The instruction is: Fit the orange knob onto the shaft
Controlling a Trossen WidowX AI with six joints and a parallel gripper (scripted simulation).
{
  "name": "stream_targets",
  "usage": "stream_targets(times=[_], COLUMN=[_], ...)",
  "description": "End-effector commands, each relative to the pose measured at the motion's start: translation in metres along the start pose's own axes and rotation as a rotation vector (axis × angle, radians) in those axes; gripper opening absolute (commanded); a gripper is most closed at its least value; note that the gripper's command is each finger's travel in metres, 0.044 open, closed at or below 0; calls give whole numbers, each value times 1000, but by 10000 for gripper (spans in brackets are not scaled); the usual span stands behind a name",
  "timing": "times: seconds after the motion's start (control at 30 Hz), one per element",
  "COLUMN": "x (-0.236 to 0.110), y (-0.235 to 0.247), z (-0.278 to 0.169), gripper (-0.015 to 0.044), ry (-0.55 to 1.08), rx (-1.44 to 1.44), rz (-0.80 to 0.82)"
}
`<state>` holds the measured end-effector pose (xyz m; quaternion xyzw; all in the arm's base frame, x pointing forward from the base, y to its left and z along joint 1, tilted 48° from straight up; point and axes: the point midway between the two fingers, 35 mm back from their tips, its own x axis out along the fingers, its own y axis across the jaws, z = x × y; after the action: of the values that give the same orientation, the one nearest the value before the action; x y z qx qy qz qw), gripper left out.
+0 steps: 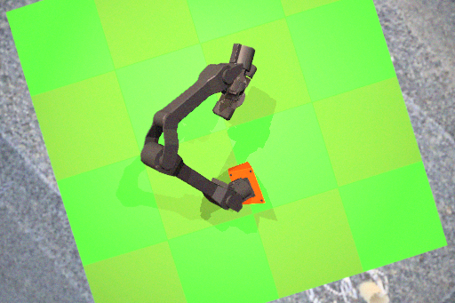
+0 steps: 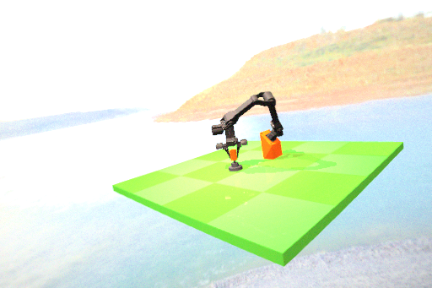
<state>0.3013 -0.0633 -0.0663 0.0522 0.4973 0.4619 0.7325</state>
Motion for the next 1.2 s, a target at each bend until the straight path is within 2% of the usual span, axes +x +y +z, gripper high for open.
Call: stream_targets(times=[0.0, 1.17], x=[-1, 2], y=[0, 0], z=[2, 1], gripper=[0, 0], ry=[-5, -5], rx=[-8, -25], rz=[-2, -2])
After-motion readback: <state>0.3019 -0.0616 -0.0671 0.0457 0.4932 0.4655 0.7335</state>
